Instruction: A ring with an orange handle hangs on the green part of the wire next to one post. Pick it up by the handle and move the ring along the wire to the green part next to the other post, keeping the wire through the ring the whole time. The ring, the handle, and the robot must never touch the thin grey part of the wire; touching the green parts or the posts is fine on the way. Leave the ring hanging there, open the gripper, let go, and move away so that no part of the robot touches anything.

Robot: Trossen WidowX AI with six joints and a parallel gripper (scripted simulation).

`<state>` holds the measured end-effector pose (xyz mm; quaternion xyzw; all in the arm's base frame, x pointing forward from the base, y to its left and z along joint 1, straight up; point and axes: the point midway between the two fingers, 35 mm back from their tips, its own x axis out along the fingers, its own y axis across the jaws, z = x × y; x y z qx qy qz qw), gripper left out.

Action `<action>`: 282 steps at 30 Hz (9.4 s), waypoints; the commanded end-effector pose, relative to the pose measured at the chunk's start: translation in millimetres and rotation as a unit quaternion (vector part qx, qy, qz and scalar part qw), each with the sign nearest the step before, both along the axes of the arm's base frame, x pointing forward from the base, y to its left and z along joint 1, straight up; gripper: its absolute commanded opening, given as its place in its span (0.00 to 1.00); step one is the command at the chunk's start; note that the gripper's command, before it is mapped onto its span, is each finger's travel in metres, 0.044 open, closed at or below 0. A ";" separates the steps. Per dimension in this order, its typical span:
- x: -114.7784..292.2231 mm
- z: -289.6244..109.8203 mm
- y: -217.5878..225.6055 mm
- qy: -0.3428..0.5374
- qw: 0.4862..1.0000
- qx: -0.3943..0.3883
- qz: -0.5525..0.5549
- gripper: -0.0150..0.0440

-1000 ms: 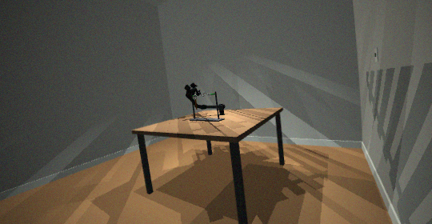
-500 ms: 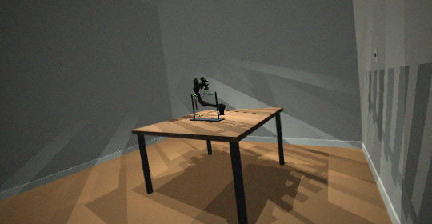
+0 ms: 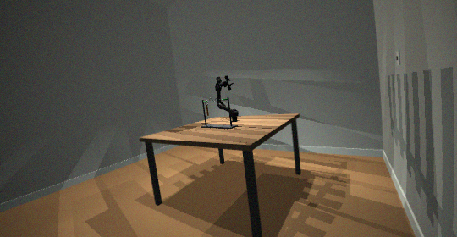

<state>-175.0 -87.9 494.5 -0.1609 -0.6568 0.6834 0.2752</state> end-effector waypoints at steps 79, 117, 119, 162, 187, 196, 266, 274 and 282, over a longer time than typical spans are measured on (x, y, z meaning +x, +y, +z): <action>390.9 -343.7 -33.4 0.632 0.293 0.074 -0.713 0.53; 409.7 -338.9 -57.7 0.653 0.207 0.174 -0.708 0.53; 412.4 -338.7 -58.6 0.653 0.207 0.174 -0.708 0.53; 475.9 -343.7 -66.3 0.652 0.209 0.177 -0.707 0.53; 477.9 -344.1 -66.2 0.652 0.210 0.177 -0.707 0.53; 477.6 -344.3 -65.7 0.651 0.210 0.175 -0.708 0.17; 481.2 -329.3 -39.2 0.655 0.208 0.179 -0.704 0.00; 482.5 -329.2 -29.2 0.661 0.203 0.187 -0.697 0.00; 478.9 -328.8 -19.1 0.678 0.181 0.183 -0.688 0.00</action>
